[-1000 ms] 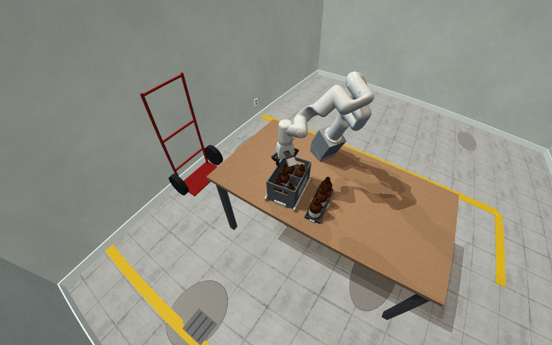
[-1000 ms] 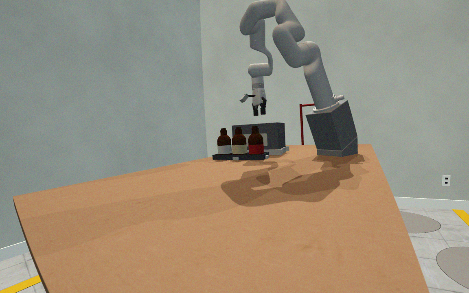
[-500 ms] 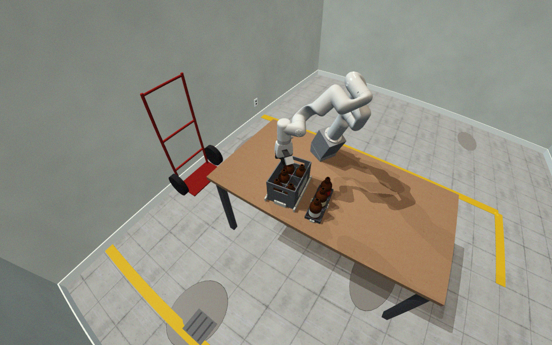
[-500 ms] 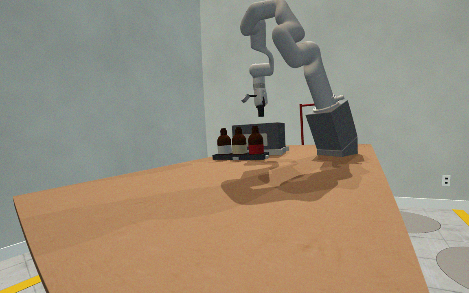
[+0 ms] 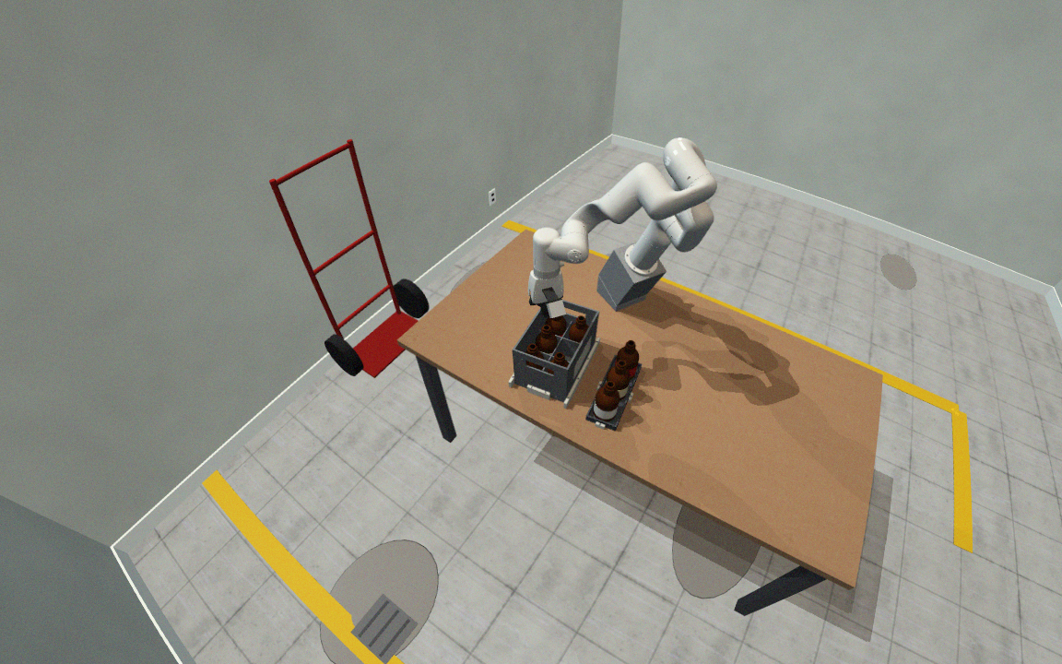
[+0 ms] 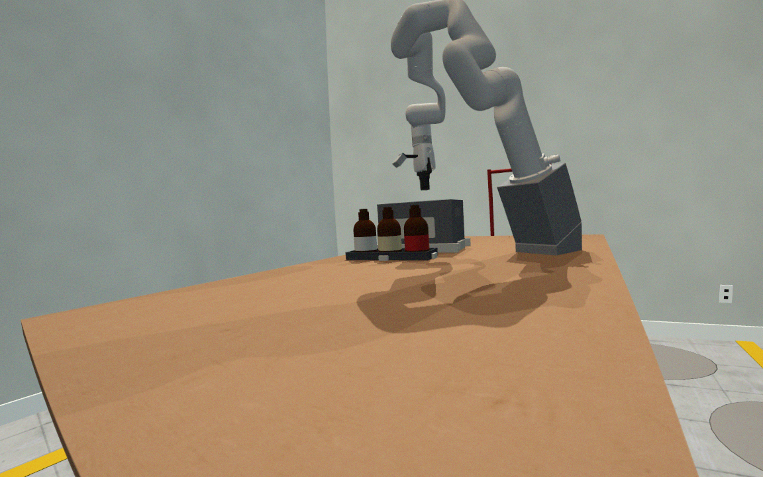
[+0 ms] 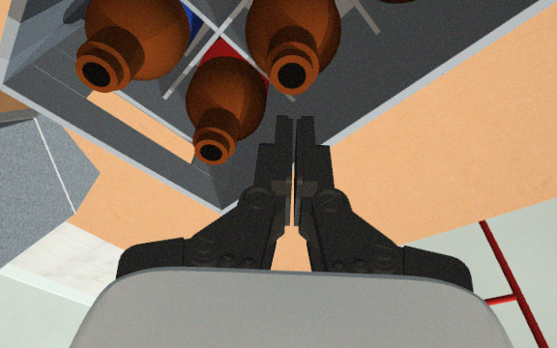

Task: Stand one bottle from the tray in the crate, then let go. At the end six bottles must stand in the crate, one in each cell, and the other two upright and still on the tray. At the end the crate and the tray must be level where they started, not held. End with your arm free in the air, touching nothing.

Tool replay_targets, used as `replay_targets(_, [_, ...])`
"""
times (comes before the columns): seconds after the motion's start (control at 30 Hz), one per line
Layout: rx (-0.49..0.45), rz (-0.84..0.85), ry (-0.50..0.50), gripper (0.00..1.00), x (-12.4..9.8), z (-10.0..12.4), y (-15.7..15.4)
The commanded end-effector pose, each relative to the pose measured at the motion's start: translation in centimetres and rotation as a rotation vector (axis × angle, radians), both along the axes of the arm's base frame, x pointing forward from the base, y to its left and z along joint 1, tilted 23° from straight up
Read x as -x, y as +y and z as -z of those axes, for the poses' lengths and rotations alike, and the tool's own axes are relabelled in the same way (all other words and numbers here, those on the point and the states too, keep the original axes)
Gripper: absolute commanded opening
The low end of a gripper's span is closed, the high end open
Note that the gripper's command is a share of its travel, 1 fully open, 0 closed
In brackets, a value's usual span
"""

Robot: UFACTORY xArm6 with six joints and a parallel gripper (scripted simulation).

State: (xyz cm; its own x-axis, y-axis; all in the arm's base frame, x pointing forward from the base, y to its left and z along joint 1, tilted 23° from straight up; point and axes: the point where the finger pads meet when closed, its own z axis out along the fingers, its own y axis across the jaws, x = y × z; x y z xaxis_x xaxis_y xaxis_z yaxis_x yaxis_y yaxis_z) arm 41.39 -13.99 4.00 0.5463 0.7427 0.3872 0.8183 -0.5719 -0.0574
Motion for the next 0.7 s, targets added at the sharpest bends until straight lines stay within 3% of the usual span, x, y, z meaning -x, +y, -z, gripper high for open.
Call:
replay_targets(0.0, [0.002, 0.001, -0.003, 0.0, -0.1, -0.1, -0.1])
replay_targets(0.27, [0.003, 0.001, -0.002, 0.0, -0.2, -0.3, 0.3])
replay_targets(0.33, [0.008, 0.0, 0.002, 0.0, -0.7, -1.2, 2.6])
replay_targets(0.4, [0.015, -0.001, 0.006, 0.0, -1.3, -2.9, 6.8])
replay_targets(0.47, [0.015, -0.001, 0.006, 0.0, -1.3, -2.9, 6.8])
replay_targets(0.5, [0.018, -0.001, 0.007, 0.0, -1.4, -3.9, 9.4])
replay_targets(0.67, [0.004, 0.001, -0.002, 0.0, -0.1, -5.6, 14.8])
